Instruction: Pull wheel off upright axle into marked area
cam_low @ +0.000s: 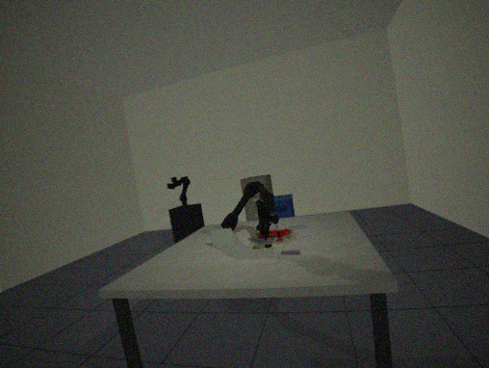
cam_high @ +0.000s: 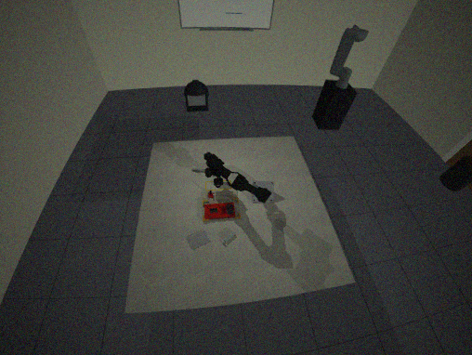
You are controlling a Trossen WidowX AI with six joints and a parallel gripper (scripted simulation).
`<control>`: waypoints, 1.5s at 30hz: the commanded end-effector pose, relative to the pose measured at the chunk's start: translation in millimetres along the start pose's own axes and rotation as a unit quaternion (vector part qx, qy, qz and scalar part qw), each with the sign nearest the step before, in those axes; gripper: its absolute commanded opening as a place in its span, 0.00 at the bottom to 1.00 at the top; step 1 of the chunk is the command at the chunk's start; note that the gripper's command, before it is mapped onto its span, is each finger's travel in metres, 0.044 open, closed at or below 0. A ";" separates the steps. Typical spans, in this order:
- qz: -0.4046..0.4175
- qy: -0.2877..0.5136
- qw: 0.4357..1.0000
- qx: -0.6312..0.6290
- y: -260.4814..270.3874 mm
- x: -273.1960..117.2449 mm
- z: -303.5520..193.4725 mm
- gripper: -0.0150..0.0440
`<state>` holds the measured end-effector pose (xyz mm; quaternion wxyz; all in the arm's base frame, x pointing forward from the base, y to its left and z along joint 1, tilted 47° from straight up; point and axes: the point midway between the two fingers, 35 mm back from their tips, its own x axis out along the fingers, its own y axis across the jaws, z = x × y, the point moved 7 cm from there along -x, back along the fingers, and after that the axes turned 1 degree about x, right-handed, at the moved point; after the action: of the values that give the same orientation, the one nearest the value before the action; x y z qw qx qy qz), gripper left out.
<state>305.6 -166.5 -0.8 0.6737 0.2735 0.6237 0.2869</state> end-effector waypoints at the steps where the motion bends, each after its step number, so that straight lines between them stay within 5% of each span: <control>1: -0.004 -0.001 1.000 -0.005 2.6 -17.4 0.4 0.76; 3: -0.004 -0.001 1.000 -0.005 2.6 -17.4 0.4 0.76; 9: -0.005 -0.001 1.000 -0.001 13.4 -37.6 -36.9 1.00; 16: -0.004 0.001 1.000 -0.003 34.3 -62.7 -83.4 1.00; 45: -0.004 0.001 1.000 -0.003 34.3 -62.7 -83.4 1.00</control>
<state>218.0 -187.6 59.7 0.6749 0.2722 0.6237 0.2854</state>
